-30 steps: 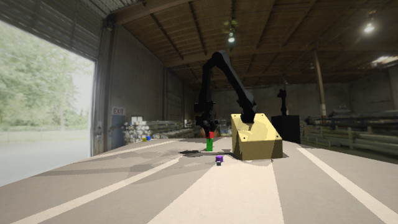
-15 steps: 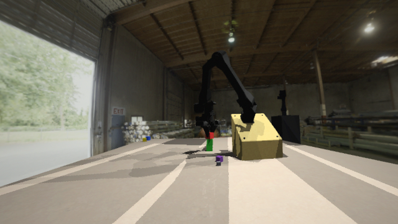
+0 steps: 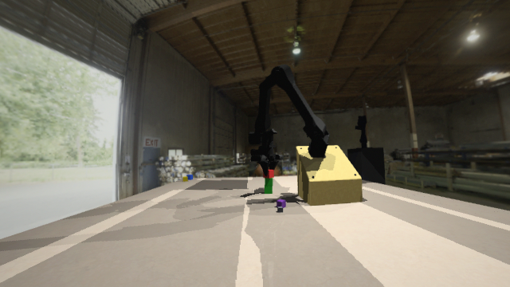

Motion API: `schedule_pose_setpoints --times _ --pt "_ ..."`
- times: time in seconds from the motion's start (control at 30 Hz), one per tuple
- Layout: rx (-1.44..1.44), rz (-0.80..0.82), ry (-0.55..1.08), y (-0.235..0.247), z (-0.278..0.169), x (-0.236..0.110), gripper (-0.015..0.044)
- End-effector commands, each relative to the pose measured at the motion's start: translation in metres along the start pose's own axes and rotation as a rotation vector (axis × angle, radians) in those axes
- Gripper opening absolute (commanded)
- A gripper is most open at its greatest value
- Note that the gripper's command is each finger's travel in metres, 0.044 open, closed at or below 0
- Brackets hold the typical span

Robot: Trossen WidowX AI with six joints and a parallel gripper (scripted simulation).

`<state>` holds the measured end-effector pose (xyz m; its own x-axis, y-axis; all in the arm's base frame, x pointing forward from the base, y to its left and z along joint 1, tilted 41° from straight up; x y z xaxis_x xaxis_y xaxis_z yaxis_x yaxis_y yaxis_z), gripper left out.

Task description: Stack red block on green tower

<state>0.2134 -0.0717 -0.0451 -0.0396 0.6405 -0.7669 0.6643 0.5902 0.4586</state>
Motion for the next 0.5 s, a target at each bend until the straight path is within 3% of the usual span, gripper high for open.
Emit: schedule_pose_setpoints --times 0.0,0.47 --pt "0.0 0.0 0.001 0.0 -0.0001 0.0002 0.0079" --pt "0.0 0.0 0.001 0.0 -0.0001 0.0002 0.044"
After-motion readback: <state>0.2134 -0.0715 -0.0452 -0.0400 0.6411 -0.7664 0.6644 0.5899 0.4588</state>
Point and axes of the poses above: the point midway between the two fingers, 35 mm back from their tips, its own x axis out along the fingers, its own y axis across the jaws, z = x × y, the point moved 9 cm from there along -x, back along the fingers, and after that the axes turned 2 degrees about x, right-handed, at the moved point
